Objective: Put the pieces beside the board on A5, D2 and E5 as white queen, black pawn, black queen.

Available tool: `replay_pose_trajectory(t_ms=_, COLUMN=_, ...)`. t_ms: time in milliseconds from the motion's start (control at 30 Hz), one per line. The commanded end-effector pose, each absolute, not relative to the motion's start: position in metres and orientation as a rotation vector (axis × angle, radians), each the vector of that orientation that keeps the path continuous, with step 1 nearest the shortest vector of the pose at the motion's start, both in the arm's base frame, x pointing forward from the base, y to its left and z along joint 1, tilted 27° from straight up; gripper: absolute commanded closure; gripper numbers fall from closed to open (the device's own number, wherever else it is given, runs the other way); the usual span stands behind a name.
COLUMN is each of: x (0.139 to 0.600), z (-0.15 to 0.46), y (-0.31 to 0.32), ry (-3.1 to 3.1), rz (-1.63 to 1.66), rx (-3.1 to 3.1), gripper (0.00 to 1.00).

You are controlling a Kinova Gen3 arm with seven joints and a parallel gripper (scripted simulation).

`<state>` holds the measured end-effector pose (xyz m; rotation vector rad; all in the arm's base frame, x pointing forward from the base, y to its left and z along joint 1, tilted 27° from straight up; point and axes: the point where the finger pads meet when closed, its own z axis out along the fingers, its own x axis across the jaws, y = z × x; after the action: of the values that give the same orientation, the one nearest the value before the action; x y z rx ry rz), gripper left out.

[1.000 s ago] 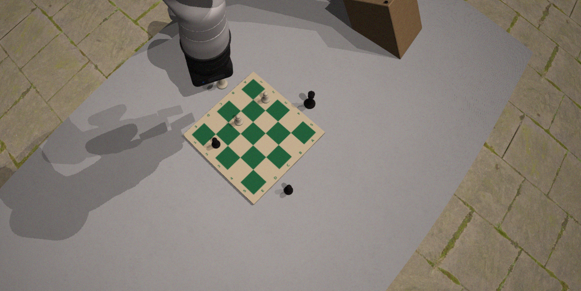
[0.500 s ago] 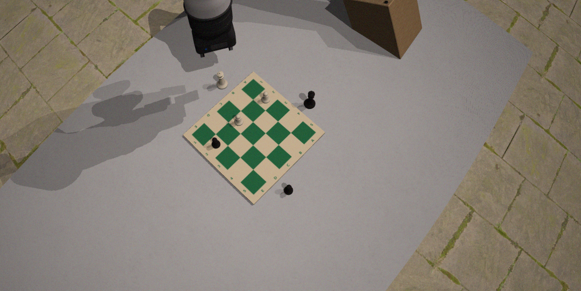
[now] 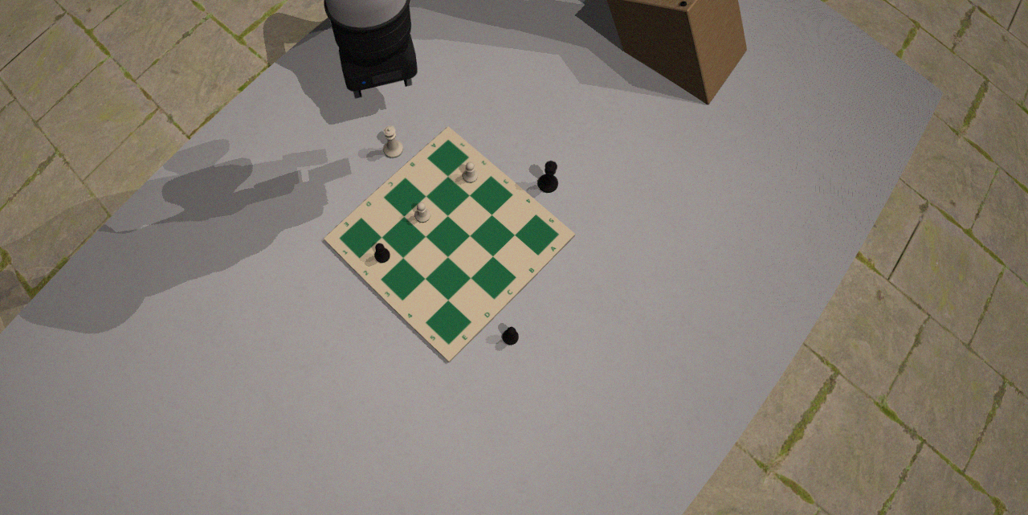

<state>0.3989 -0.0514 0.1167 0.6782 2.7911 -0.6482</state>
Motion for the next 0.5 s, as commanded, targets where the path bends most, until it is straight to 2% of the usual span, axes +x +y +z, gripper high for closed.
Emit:
replay_pose_trajectory(t_ms=0, x=0.399, z=0.117, y=-0.051, ry=2.79, rz=-0.646, rx=0.677, gripper=0.0)
replay_pose_trajectory(t_ms=400, x=0.402, z=0.086, y=-0.067, ry=2.802, rz=-0.641, rx=0.679, gripper=0.0)
replay_pose_trajectory(t_ms=433, x=0.402, z=0.086, y=-0.067, ry=2.802, rz=-0.641, rx=0.679, gripper=0.21)
replay_pose_trajectory(t_ms=467, x=0.402, z=0.086, y=-0.067, ry=2.802, rz=-0.641, rx=0.679, gripper=0.21)
